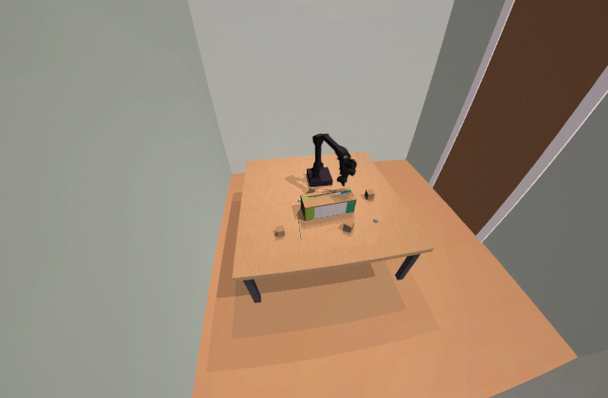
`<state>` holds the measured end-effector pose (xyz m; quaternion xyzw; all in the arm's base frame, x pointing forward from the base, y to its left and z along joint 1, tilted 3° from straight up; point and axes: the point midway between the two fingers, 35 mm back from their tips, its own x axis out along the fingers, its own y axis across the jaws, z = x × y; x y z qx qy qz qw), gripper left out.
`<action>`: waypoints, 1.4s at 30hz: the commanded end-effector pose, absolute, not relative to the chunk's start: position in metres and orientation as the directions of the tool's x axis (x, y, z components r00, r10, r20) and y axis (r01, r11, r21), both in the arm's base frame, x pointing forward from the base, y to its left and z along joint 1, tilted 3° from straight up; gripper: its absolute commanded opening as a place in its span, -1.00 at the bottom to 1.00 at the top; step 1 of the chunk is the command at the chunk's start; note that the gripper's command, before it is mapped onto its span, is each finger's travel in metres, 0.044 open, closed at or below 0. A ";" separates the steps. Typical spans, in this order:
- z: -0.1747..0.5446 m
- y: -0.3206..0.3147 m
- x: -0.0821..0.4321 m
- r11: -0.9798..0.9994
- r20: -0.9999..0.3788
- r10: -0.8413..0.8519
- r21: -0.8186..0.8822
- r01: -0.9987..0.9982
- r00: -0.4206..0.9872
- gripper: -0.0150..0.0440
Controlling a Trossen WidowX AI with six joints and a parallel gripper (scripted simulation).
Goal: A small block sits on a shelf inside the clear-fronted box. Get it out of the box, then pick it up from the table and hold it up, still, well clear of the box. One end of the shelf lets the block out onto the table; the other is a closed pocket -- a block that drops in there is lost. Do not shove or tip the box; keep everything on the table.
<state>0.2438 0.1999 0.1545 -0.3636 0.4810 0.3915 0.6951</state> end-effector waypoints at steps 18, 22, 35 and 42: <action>0.162 0.215 0.215 -0.989 -0.889 0.123 -0.145 -0.015 0.441 0.47; 0.163 0.216 0.212 -0.982 -0.881 0.121 -0.038 0.187 0.458 0.47; 0.163 0.216 0.212 -0.976 -0.880 0.121 -0.021 0.215 0.460 0.47; 0.160 0.217 0.212 -0.976 -0.879 0.121 -0.021 0.215 0.460 0.47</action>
